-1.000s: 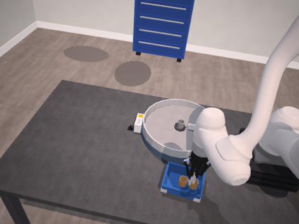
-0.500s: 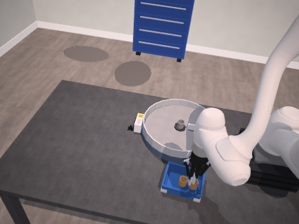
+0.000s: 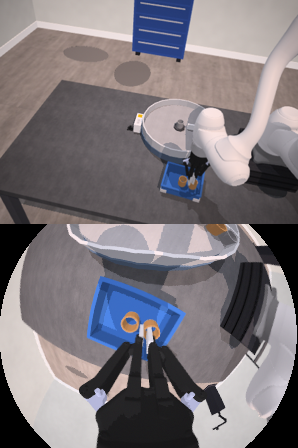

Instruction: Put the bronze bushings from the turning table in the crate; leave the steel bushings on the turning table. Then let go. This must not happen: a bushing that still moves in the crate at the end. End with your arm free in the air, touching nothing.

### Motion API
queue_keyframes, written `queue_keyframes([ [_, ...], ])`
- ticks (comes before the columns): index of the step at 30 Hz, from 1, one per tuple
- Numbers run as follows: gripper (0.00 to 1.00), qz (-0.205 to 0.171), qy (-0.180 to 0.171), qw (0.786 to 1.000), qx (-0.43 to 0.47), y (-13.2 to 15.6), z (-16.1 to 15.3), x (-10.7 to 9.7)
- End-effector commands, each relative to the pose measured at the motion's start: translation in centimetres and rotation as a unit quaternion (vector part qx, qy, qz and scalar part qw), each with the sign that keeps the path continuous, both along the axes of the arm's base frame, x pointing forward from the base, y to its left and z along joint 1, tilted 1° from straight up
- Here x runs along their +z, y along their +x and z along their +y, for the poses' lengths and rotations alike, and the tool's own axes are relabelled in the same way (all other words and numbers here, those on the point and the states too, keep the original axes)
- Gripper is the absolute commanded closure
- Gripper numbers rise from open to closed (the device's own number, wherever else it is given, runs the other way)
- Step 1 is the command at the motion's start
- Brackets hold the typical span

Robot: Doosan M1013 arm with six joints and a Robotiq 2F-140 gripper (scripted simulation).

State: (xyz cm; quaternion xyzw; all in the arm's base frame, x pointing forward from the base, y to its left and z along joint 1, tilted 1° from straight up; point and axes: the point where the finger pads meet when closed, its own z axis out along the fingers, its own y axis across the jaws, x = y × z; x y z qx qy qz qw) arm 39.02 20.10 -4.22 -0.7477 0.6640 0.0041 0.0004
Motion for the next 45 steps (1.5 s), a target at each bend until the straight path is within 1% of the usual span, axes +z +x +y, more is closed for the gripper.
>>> queue_keyframes([
  [1, 1.00, 0.001, 0.001, 1.000, -0.002, -0.22, 0.13, -0.29],
  [16, 1.00, 0.001, 0.001, 1.000, -0.002, -0.22, 0.13, -0.29],
  [17, 0.90, 0.001, 0.001, 1.000, -0.002, -0.22, 0.13, -0.29],
  [45, 0.90, 0.001, 0.001, 1.000, -0.002, -0.22, 0.13, -0.29],
])
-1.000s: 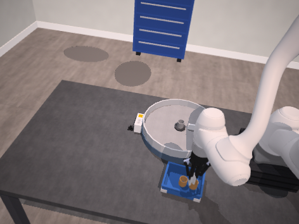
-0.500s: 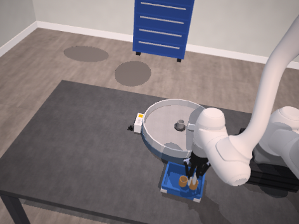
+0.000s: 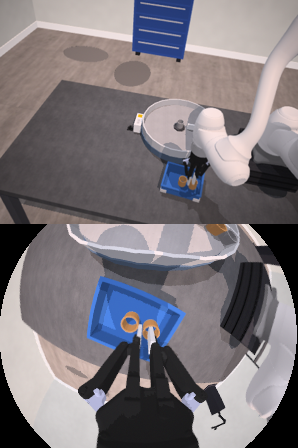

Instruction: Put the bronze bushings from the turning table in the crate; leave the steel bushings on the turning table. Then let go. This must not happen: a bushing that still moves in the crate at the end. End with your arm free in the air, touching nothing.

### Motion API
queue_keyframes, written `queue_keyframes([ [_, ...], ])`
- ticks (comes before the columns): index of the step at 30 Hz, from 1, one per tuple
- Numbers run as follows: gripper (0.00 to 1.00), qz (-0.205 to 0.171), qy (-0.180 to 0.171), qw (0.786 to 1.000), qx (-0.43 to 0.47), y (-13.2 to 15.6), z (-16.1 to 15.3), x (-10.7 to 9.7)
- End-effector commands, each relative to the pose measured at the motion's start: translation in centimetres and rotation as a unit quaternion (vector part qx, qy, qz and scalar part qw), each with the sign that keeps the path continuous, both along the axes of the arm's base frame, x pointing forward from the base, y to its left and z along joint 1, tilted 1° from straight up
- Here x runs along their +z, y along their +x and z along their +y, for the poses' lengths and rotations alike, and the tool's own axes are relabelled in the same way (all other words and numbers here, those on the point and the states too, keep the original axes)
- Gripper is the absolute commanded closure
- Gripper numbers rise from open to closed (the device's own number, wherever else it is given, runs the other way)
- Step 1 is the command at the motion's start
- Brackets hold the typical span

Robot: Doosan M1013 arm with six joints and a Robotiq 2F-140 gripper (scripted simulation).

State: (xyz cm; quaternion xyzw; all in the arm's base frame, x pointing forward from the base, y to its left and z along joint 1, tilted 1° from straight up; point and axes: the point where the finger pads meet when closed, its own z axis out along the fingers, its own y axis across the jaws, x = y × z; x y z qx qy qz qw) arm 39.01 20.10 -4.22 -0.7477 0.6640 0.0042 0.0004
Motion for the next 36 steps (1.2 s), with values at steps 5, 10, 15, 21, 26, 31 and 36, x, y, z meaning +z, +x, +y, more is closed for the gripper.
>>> queue_keyframes([
  [5, 0.90, 0.001, 0.001, 1.000, -0.002, -0.2, 0.1, -0.3],
  [10, 0.90, 0.001, 0.001, 1.000, -0.002, -0.2, 0.1, -0.1],
  [15, 0.90, 0.001, 0.001, 1.000, -0.002, -0.2, 0.1, 0.4],
  [21, 0.90, 0.001, 0.001, 1.000, -0.002, -0.2, 0.1, 2.5],
  [26, 0.90, 0.001, 0.001, 1.000, -0.002, -0.2, 0.1, 4.9],
  [31, 0.90, 0.001, 0.001, 1.000, -0.002, -0.2, 0.1, 6.3],
  [36, 0.90, 0.001, 0.001, 1.000, -0.002, -0.1, 0.1, 8.2],
])
